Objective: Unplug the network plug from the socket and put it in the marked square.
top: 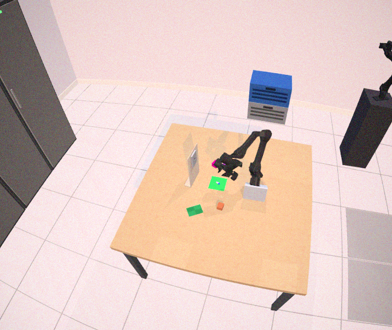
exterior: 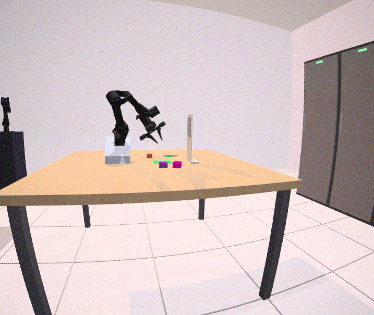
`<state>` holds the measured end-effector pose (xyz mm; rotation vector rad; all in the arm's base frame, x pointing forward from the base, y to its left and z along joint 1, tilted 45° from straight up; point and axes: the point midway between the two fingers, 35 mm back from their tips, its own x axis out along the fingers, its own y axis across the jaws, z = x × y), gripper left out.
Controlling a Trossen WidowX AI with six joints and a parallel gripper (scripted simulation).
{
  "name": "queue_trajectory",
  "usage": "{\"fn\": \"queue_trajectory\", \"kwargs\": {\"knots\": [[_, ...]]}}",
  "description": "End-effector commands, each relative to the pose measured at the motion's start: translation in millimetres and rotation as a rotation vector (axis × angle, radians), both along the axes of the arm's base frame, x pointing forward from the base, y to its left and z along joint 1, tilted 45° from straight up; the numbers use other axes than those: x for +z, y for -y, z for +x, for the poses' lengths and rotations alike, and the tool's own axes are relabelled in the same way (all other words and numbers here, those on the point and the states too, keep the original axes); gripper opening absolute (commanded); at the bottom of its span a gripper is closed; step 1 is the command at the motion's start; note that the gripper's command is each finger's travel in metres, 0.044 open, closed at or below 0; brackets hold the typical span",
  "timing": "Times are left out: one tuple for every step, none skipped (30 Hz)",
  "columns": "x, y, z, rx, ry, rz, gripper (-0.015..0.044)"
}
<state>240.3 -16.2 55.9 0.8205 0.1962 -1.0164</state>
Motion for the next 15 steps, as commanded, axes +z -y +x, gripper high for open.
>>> {"fn": "queue_trajectory", "kwargs": {"knots": [[8,-9,4,-0.002,0.003,0.004,0.0156],[9,-11,5,-0.002,0.003,0.005,0.0156],[11,-14,5,-0.002,0.003,0.006,0.0156],[13,-16,5,-0.003,0.003,0.007,0.0156],[15,-18,6,-0.003,0.002,0.008,0.0156],[17,-20,6,-0.003,0.002,0.008,0.0156],[19,-22,6,-0.003,0.002,0.009,0.0156],[20,-24,6,-0.003,0.003,0.009,0.0156],[22,-26,6,-0.004,0.003,0.01,0.0156],[24,-28,6,-0.004,0.003,0.01,0.0156],[26,-30,6,-0.004,0.003,0.01,0.0156],[28,-32,6,-0.004,0.003,0.01,0.0156],[30,-34,6,-0.004,0.004,0.01,0.0156],[32,-36,6,-0.004,0.004,0.01,0.0156],[35,-38,6,-0.004,0.005,0.01,0.0156]]}}
